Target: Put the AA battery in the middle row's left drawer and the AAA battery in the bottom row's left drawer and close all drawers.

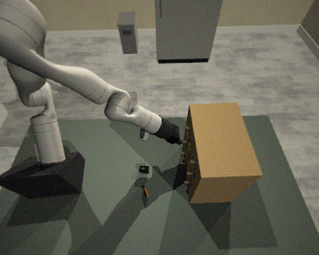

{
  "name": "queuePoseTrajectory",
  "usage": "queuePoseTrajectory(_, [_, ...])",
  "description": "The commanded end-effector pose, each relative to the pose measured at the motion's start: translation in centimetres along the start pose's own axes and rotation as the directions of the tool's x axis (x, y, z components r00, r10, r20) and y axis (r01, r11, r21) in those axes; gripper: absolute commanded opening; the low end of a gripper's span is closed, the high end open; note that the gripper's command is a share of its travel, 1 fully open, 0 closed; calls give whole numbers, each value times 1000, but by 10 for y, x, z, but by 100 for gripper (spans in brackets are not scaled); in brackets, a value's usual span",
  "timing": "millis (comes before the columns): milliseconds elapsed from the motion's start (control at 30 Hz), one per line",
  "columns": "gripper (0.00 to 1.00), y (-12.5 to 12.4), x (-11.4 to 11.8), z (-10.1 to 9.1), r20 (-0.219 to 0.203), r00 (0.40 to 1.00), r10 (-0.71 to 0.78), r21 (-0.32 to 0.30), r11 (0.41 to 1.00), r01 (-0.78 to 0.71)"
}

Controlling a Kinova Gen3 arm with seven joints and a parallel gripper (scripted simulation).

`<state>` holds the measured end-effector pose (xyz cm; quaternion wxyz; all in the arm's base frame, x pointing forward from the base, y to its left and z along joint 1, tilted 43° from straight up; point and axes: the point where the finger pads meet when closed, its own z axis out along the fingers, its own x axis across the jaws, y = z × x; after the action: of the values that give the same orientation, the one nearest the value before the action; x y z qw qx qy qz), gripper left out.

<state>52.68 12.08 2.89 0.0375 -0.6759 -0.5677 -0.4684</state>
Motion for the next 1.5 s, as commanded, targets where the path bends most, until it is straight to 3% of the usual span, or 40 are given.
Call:
queuePoseTrajectory(0, [0, -1, 0, -3, 1, 1000, 0, -2, 1000, 0])
queuePoseTrajectory(300, [0, -29, 0, -30, 1, 1000, 0, -2, 1000, 0])
queuePoseTrajectory(667, [0, -35, 0, -39, 1, 1000, 0, -2, 1000, 0])
queuePoseTrajectory(867, [0, -47, 0, -65, 1, 1000, 0, -2, 1000, 0])
queuePoseTrajectory(1100, [0, -54, 0, -83, 1, 1000, 0, -2, 1000, 0])
queuePoseTrajectory(1467, [0, -55, 0, -85, 1, 1000, 0, -2, 1000, 0])
